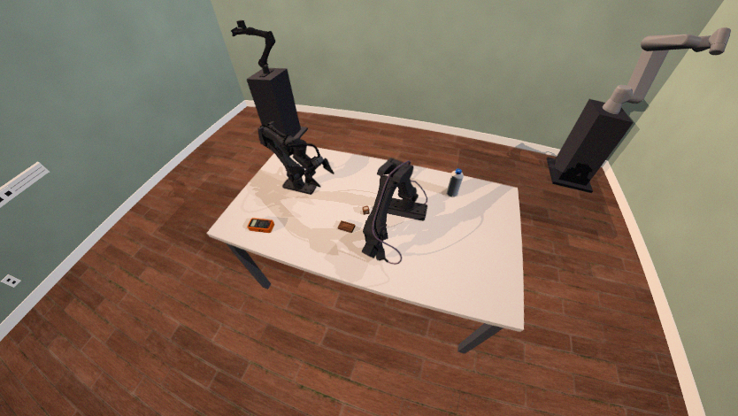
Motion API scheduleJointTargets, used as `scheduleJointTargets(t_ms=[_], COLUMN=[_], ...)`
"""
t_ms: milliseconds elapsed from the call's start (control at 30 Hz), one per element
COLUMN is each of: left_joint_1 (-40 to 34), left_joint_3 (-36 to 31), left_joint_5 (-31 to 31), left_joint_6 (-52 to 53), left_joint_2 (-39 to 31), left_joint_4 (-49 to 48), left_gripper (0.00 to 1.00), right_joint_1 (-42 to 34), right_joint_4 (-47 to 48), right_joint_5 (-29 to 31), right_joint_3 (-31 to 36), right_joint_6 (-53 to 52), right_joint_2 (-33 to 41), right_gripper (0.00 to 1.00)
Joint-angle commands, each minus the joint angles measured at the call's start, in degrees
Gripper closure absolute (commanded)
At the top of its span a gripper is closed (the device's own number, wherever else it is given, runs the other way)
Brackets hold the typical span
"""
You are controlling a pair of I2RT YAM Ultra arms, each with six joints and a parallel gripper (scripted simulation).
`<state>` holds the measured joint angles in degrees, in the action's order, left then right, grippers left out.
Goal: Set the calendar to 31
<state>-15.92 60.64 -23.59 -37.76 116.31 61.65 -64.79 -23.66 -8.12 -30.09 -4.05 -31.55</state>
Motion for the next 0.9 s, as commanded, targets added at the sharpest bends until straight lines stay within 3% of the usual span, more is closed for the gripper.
scheduleJointTargets(t_ms=[0,233,367,567,800,867], left_joint_1=[1.0,1.9,2.7,4.6,3.5,3.4], left_joint_3=[2.1,4.4,6.7,14.0,14.2,13.5], left_joint_5=[1.0,1.4,1.8,2.5,2.4,3.0], left_joint_6=[1.1,1.9,2.7,4.4,4.5,6.2], left_joint_2=[-2.4,-2.7,-3.0,0.0,0.2,-0.4], left_joint_4=[1.9,4.8,7.7,15.7,16.4,14.8], left_gripper=[0.44,0.44,0.00,0.00,0.00,0.23], right_joint_1=[0.7,0.7,0.7,0.7,0.7,0.7], right_joint_4=[1.0,1.0,1.0,1.0,1.0,1.0], right_joint_5=[0.2,0.2,0.2,0.2,0.2,0.2], right_joint_3=[-0.5,-0.5,-0.5,-0.5,-0.5,-0.5], right_joint_6=[-0.4,-0.4,-0.4,-0.4,-0.4,-0.4], right_joint_2=[1.5,1.5,1.5,1.5,1.5,1.5], right_gripper=[0.00,0.00,0.00,0.00,0.00,0.00])
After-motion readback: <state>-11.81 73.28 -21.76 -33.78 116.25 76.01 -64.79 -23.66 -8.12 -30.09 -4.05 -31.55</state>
